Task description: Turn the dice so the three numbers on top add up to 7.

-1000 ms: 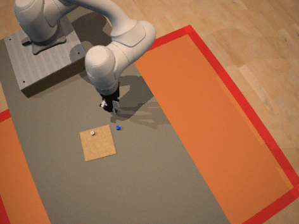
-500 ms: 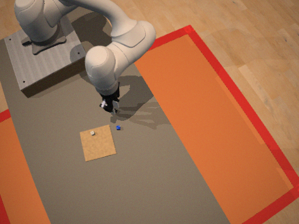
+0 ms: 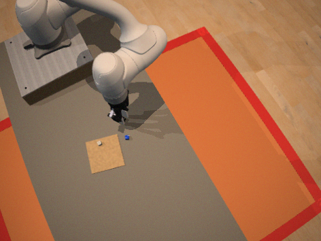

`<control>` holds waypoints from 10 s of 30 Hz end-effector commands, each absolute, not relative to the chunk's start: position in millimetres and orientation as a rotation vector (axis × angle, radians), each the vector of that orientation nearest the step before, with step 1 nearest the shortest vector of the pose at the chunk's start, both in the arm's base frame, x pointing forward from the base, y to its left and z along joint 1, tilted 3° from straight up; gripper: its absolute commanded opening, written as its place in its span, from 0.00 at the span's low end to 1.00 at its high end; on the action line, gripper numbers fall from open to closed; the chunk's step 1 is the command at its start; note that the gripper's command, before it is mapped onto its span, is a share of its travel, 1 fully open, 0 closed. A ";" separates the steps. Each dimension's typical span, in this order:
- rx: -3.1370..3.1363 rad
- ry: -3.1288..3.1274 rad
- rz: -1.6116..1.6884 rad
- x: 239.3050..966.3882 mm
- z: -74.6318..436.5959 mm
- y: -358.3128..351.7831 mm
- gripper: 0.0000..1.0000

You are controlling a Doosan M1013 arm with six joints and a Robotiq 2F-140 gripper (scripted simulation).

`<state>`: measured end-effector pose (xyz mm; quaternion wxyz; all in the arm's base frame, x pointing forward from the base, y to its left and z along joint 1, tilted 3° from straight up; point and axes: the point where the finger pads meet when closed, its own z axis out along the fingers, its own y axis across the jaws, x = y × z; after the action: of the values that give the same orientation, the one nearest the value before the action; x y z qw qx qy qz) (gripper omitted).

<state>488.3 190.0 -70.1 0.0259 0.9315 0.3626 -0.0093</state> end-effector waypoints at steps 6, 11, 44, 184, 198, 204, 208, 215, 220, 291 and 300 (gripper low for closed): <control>2.879 1.121 -0.029 488.3 -74.5 189.8 0.19; 2.879 1.121 -0.029 488.3 -75.2 189.8 0.19; 2.879 1.121 -0.029 488.3 -75.2 189.8 0.19; 3.082 0.175 -0.002 601.1 -59.7 65.3 0.07; 3.082 0.175 -0.002 601.1 -59.7 65.3 0.07; 3.082 0.175 -0.002 601.1 -59.7 65.3 0.07; 3.082 0.175 -0.002 601.1 -59.7 65.3 0.07; 3.082 0.175 -0.002 601.1 -59.7 65.3 0.07; 3.082 0.175 -0.002 601.1 -60.1 65.3 0.07; 3.082 0.175 -0.002 601.1 -63.6 65.1 0.19; 3.082 0.175 -0.002 601.1 -63.6 65.1 0.19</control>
<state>601.1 65.0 -63.7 0.0275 0.9980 0.0566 -0.0009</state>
